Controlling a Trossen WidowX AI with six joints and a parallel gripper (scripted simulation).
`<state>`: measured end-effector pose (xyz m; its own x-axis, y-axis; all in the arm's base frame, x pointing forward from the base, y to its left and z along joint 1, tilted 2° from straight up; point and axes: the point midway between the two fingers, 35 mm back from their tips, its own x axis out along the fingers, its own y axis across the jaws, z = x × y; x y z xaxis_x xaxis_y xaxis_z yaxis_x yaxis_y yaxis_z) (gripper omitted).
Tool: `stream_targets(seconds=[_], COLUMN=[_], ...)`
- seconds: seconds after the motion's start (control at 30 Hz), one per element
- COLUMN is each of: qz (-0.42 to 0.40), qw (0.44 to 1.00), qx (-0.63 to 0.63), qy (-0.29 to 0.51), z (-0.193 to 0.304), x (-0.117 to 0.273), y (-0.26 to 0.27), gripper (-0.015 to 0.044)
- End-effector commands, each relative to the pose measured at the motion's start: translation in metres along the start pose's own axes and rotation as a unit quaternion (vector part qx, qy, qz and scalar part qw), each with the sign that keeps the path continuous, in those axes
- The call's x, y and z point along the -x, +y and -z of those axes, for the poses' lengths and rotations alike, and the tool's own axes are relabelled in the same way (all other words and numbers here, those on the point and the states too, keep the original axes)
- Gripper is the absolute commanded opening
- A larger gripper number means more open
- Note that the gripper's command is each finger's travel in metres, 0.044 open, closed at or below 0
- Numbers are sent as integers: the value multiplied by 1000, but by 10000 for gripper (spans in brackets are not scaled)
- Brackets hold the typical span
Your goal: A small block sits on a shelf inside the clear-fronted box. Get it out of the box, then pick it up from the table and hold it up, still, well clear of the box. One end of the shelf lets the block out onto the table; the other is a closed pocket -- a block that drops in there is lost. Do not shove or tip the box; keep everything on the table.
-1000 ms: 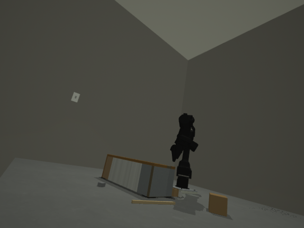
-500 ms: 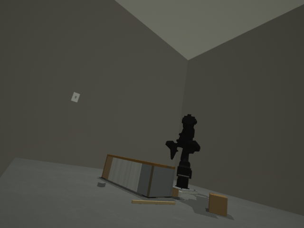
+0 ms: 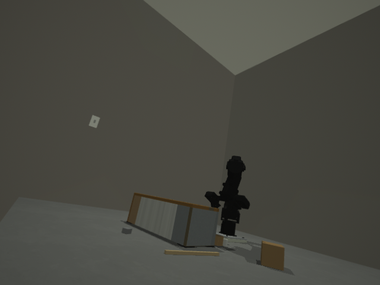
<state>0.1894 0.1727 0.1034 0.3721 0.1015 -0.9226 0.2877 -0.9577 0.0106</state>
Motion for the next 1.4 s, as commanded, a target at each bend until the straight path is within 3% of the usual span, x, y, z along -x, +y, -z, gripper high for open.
stream_targets(seconds=[0.0,1.37], qz=[0,0], qw=[1000,1000], qx=[0,0], qy=[3,3], z=[-13,-34], x=[-20,-76], y=[2,2], gripper=[285,285])
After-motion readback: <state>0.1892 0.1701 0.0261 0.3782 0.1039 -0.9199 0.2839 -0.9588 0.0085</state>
